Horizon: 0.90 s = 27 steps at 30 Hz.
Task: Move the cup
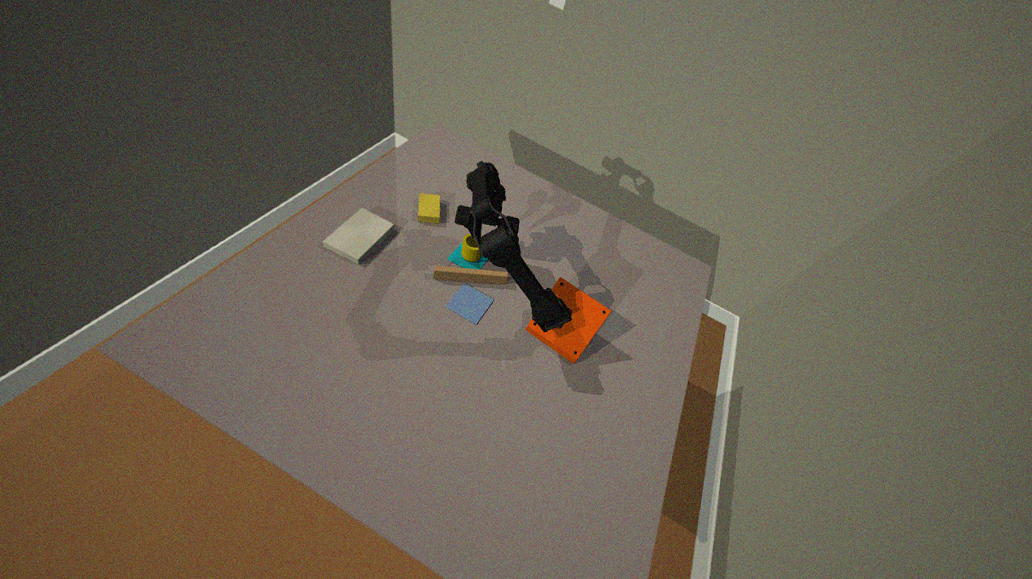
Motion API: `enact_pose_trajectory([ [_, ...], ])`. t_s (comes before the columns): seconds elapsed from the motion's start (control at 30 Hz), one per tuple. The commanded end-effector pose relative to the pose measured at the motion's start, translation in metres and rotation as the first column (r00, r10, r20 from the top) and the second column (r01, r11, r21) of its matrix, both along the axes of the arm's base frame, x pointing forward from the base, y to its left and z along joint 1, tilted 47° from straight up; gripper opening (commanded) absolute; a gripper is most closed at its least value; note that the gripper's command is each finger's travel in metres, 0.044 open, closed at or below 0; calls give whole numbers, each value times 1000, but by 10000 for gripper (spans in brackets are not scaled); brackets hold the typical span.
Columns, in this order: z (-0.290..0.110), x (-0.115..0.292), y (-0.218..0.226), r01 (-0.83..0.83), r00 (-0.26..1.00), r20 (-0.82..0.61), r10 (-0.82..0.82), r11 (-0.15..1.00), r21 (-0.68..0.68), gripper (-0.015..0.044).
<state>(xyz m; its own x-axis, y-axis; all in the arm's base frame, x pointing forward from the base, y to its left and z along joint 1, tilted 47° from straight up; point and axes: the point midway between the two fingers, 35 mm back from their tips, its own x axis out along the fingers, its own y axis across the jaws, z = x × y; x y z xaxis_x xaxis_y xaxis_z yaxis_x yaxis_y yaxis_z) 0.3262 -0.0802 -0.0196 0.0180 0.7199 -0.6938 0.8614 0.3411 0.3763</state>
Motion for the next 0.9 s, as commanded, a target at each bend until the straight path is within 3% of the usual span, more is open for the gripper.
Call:
enact_pose_trajectory([
  [0.0, 0, 0, 0, 1, 1000, -2, -1, 1000, 0, 383],
  [0.1, 3, 0, -4, 1, 1000, -2, -1, 1000, -1, 440],
  [0.87, 43, 2, -43, 4, 1000, 3, -4, 1000, -5, 440],
])
